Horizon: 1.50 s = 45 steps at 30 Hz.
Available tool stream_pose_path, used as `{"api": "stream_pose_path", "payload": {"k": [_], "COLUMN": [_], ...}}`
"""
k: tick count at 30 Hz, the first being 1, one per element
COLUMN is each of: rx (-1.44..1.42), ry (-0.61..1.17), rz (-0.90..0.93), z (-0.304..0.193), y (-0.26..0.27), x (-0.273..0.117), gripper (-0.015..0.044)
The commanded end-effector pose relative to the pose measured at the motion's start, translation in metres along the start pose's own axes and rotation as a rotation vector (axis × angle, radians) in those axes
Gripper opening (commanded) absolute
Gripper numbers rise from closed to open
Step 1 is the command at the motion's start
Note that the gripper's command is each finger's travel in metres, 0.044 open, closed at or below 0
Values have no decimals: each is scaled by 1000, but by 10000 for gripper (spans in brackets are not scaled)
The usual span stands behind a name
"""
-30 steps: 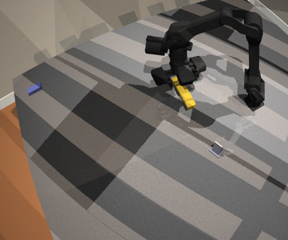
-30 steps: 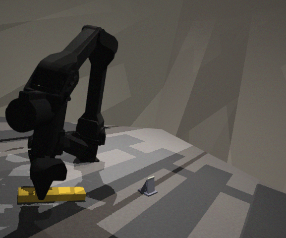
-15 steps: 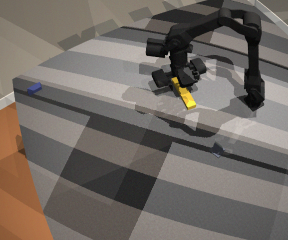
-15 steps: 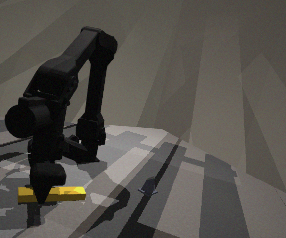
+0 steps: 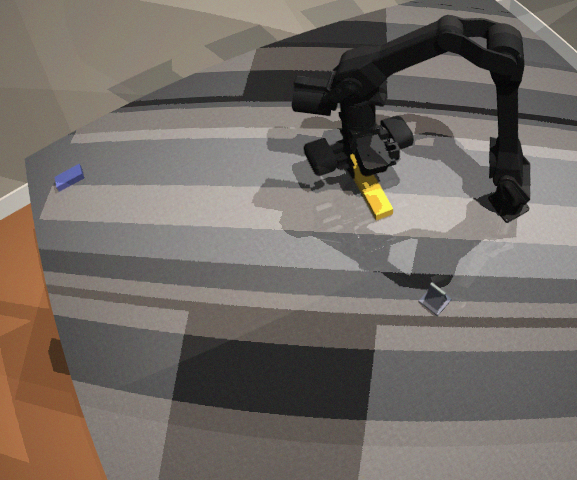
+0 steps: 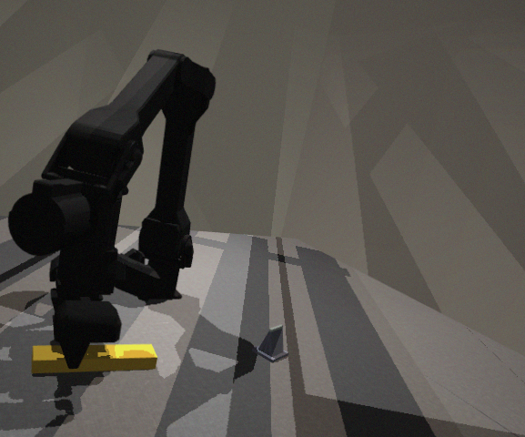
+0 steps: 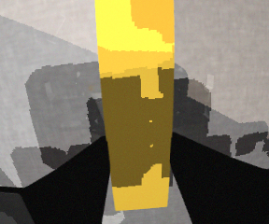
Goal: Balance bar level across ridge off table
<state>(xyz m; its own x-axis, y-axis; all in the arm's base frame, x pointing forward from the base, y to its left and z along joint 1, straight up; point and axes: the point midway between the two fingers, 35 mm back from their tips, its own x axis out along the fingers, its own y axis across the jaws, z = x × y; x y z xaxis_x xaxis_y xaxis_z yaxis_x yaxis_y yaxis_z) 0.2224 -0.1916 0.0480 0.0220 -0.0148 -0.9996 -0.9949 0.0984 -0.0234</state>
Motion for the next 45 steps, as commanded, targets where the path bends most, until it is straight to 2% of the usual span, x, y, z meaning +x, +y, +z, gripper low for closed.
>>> {"api": "stream_pose_path", "payload": {"k": [1,5,38,45], "rx": [0,0,-3,67], "ry": [0,0,4,2], "rz": [0,0,0,-1], "z": [0,-1,-1,16], "y": [0,-1,0,-7], "x": [0,-6,-91,-93], "gripper": [104,0,0,0]}}
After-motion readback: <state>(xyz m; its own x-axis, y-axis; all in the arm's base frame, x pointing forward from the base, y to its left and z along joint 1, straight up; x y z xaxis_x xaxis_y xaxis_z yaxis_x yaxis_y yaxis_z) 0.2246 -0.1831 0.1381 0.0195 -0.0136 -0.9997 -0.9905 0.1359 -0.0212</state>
